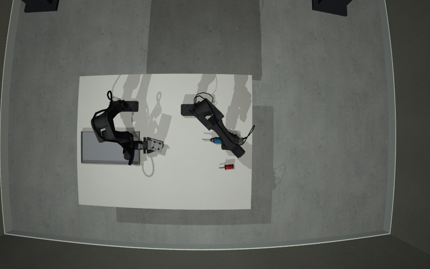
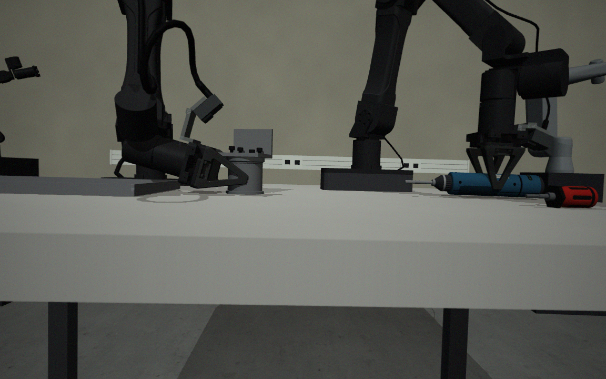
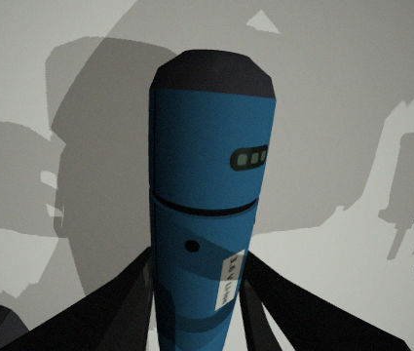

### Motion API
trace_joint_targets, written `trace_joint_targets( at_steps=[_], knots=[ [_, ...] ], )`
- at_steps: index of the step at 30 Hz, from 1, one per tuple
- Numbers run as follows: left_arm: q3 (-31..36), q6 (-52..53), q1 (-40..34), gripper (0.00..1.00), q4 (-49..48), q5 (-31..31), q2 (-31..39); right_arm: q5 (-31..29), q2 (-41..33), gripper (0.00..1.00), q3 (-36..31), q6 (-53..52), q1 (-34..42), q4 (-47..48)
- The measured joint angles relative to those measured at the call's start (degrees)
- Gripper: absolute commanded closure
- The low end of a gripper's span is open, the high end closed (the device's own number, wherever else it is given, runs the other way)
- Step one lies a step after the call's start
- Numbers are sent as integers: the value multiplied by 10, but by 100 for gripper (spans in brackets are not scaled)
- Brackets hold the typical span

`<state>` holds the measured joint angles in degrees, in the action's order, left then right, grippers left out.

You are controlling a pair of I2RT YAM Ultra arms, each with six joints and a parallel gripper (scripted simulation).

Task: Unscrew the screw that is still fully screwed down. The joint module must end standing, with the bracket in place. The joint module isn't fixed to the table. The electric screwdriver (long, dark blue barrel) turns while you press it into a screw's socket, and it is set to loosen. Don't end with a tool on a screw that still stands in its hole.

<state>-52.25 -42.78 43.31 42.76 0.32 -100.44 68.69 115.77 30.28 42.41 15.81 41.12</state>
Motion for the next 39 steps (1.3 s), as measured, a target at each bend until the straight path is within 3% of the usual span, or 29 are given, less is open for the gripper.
trace_joint_targets(
  at_steps=[39],
  knots=[
    [-65, 0, 0, 58, 109, 0, 51, 0, 0, 41, 0, 0, 0, 0]
  ],
)
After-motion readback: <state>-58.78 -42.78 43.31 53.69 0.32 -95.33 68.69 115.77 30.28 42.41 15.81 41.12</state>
